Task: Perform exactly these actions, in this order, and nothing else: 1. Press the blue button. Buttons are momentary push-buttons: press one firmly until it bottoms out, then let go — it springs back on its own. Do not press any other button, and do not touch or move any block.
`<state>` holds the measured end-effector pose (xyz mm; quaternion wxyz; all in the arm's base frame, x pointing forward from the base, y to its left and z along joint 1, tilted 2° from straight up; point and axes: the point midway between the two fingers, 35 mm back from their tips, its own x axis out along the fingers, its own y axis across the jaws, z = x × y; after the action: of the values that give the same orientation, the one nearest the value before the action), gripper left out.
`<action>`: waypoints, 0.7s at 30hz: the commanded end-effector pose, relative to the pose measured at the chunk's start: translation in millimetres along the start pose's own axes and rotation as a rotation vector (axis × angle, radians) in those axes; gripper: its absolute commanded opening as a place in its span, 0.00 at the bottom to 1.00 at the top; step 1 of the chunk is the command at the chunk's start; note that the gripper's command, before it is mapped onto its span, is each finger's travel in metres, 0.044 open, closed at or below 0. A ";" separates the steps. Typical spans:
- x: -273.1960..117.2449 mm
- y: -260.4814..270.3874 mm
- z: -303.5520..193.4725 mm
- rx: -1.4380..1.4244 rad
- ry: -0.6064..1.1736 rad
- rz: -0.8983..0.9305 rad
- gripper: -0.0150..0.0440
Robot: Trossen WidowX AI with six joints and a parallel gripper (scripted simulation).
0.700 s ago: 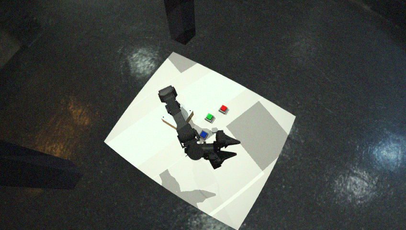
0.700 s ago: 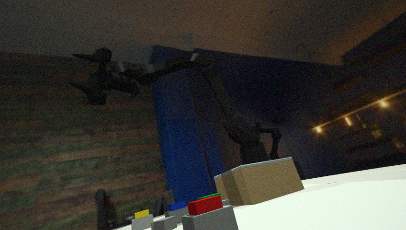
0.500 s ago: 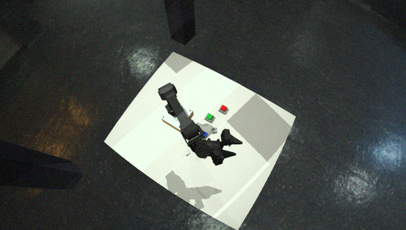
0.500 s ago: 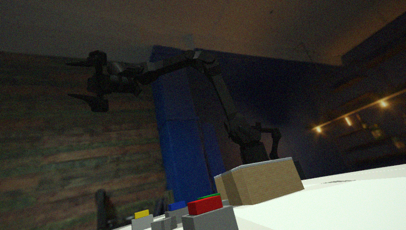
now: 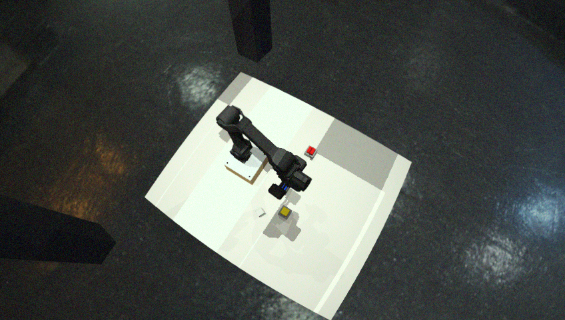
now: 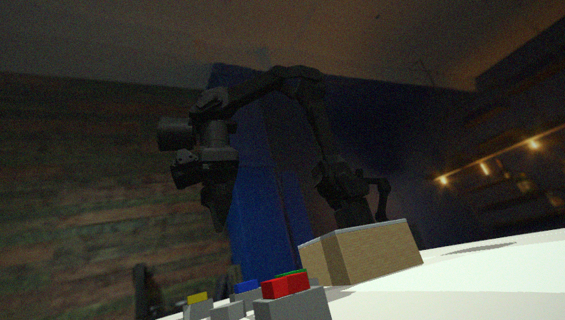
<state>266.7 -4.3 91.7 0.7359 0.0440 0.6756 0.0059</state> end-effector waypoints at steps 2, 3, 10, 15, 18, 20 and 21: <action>6.0 -6.9 -27.1 -0.101 0.086 -0.086 0.93; 6.0 -6.9 -27.1 -0.101 0.086 -0.086 0.93; 57.8 -11.5 -30.4 -0.101 0.086 -0.086 0.71; 67.4 -12.4 -32.4 -0.101 0.086 -0.086 0.49; 67.4 -12.4 -32.4 -0.101 0.086 -0.086 0.35; 67.4 -12.4 -32.4 -0.101 0.086 -0.086 0.29; 67.4 -12.4 -32.4 -0.101 0.086 -0.086 0.29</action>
<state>241.5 -9.6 23.4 0.7095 -0.0195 0.7043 0.0102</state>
